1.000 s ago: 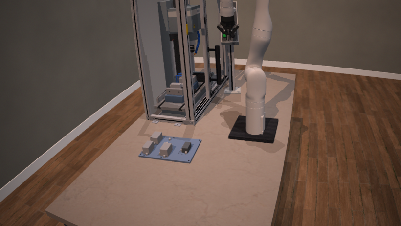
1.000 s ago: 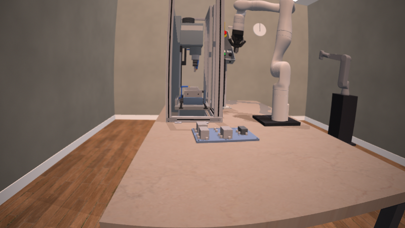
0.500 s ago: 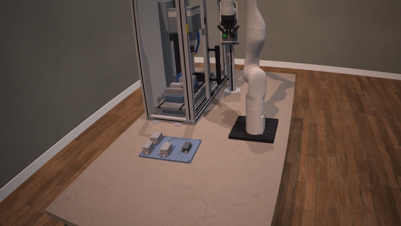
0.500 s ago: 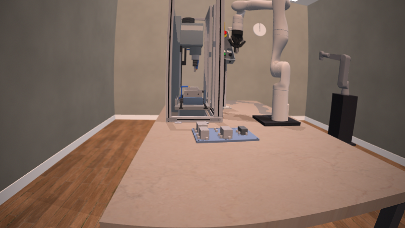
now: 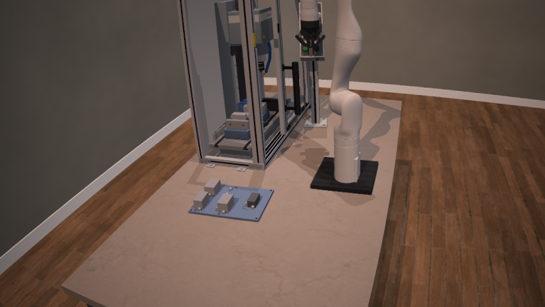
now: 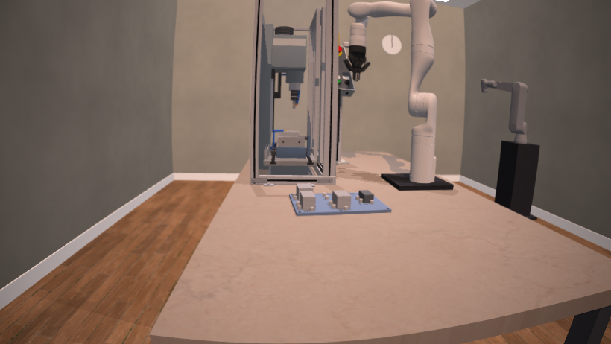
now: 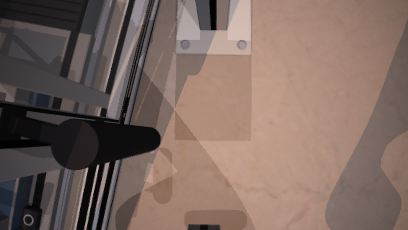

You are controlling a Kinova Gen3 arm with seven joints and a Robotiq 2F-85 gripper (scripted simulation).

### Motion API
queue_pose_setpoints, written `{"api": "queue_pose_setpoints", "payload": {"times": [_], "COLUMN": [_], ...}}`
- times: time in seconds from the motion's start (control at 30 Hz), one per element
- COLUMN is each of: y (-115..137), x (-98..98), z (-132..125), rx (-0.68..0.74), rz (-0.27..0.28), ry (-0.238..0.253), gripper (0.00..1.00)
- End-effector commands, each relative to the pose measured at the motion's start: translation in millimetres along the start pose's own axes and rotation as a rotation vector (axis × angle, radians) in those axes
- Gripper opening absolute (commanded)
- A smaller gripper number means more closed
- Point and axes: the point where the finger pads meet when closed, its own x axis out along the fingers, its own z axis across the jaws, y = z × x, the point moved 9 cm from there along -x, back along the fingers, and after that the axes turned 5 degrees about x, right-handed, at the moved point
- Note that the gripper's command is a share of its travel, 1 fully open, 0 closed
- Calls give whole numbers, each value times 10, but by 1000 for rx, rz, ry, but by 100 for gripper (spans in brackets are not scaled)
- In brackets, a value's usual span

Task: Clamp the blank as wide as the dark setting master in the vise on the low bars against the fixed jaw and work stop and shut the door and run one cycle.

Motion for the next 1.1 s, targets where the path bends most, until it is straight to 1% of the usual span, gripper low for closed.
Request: {"api": "queue_pose_setpoints", "payload": {"times": [0.0, 0.27, 0.43, 0.83, 1.0, 1.07], "y": [39, 39, 22, 22, 25, 25], "x": [-13, -13, -23, -23, -21, -21], "z": [-17, -17, -31, -31, -29, -29], "rx": [2, 2, 232, 232, 462, 462], "rz": [-36, -36, -32, -32, -29, -29], "ry": [-22, -22, -25, -25, -29, -29], "gripper": [10, 10, 10, 10, 10, 10]}}
